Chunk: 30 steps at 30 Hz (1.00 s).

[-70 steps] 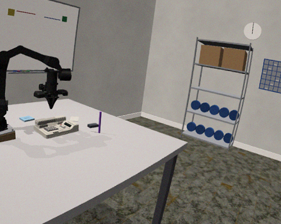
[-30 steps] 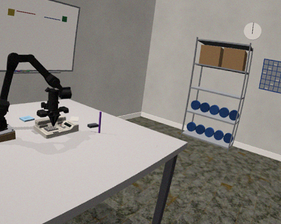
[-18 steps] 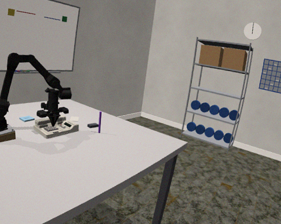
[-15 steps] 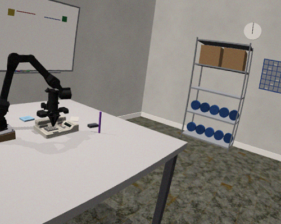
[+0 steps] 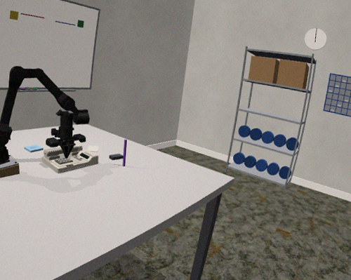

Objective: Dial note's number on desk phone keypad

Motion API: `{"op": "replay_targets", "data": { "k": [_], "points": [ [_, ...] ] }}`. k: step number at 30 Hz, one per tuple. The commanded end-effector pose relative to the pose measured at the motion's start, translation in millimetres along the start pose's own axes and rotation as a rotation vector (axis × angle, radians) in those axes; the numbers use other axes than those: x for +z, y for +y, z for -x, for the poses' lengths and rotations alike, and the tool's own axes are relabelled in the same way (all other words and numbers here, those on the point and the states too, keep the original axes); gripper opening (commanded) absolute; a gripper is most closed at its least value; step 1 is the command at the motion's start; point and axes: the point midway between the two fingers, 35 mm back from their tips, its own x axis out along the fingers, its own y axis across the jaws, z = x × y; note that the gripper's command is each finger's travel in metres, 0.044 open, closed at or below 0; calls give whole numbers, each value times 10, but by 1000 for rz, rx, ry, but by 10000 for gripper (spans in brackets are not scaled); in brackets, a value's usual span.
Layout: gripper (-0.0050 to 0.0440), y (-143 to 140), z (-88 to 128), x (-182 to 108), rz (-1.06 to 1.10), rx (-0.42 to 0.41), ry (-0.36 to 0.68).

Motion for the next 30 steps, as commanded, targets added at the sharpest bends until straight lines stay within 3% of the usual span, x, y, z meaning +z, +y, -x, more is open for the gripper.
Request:
{"op": "replay_targets", "data": {
  "k": [1,17,21,24,30],
  "points": [
    [-50,3,-16,7,-5,1,-5],
    [-50,3,-17,7,-5,1,-5],
    [-50,-1,74,6,-5,1,-5],
    [-50,3,278,6,-5,1,-5],
    [-50,3,278,6,-5,1,-5]
  ]
}}
